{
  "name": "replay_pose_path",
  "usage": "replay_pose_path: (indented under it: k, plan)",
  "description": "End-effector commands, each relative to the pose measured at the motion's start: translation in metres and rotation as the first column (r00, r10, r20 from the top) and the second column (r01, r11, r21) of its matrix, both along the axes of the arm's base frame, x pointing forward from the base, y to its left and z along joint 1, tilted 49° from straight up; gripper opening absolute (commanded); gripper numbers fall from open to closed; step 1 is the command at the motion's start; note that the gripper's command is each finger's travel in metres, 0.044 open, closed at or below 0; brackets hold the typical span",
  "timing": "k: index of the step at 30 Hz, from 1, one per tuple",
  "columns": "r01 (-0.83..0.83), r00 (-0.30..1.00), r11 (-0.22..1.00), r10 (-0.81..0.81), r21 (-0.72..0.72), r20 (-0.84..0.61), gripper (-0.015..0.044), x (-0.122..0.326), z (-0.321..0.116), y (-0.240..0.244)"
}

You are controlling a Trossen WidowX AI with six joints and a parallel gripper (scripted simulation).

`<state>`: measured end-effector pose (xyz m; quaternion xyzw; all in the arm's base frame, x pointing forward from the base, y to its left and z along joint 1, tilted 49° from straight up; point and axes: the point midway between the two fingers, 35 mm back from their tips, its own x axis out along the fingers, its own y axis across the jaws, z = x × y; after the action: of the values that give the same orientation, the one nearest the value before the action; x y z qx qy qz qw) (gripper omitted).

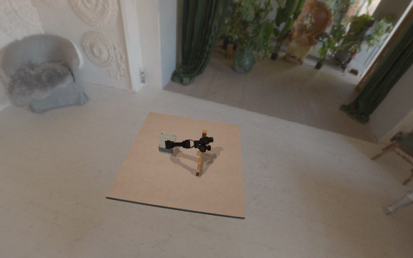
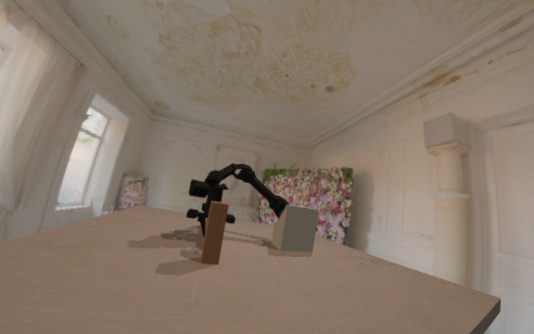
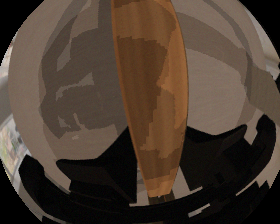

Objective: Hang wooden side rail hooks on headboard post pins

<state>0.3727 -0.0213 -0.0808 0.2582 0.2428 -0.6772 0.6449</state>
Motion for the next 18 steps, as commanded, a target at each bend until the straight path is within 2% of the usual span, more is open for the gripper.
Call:
replay_pose_path:
  k: [1,18]
  plan:
    - [-0.003,1.0,1.0,0.003,0.005,0.018,0.0,0.0028,0.0034,0.0056]
    - [-0.003,1.0,1.0,0.003,0.005,0.018,0.0,0.0028,0.0052,0.0078]
